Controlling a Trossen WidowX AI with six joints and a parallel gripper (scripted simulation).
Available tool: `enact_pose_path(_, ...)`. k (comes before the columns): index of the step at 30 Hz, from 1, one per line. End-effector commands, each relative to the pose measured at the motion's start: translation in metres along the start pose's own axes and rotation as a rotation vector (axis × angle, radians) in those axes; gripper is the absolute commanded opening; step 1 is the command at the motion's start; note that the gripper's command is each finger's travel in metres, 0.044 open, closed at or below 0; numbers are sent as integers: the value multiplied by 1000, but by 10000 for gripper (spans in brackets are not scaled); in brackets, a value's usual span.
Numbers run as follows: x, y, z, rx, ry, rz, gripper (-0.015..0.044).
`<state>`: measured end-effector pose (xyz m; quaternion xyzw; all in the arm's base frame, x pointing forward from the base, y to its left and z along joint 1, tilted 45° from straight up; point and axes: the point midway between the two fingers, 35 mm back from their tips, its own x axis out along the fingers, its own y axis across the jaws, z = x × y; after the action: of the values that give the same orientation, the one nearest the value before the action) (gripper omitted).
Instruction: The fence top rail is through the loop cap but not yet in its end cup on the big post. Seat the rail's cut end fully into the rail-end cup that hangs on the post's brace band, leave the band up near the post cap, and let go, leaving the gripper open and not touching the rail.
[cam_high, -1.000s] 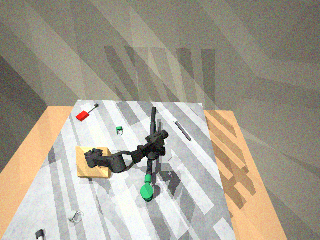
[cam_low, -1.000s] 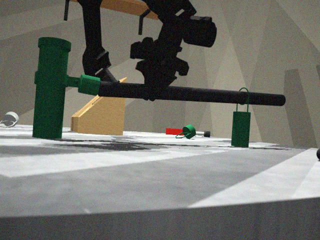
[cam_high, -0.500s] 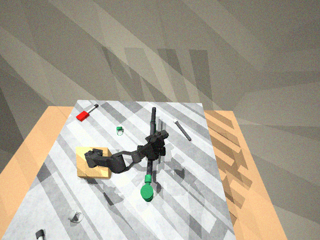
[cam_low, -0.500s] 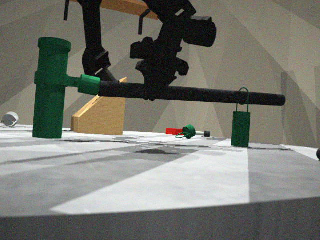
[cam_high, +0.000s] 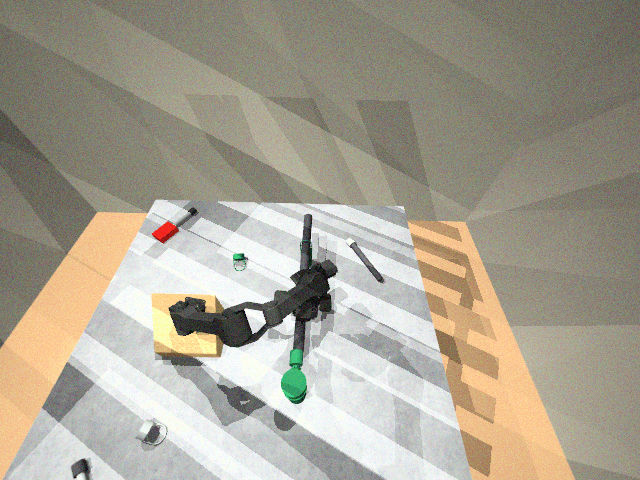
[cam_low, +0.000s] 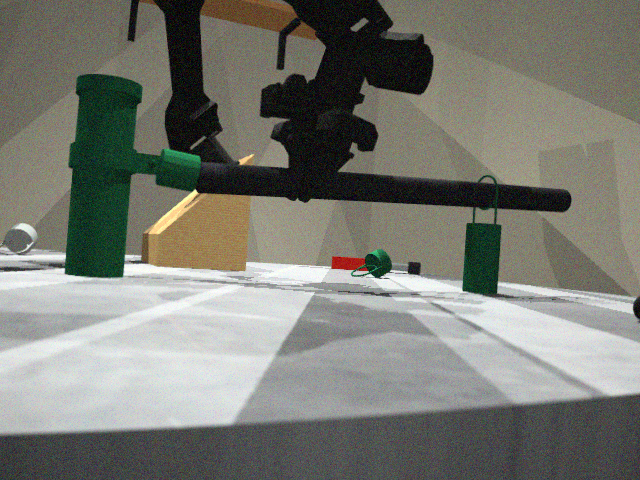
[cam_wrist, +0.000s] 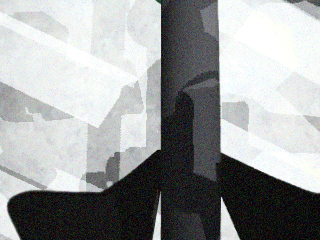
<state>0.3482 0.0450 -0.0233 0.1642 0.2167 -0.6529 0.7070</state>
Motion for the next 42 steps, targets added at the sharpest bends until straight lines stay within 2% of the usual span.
enact_pose_path(1, -2, 0, 3, 1, -8, 0, 0)
enact_pose_path(42, -5, 0, 11, 1, -13, 0, 0)
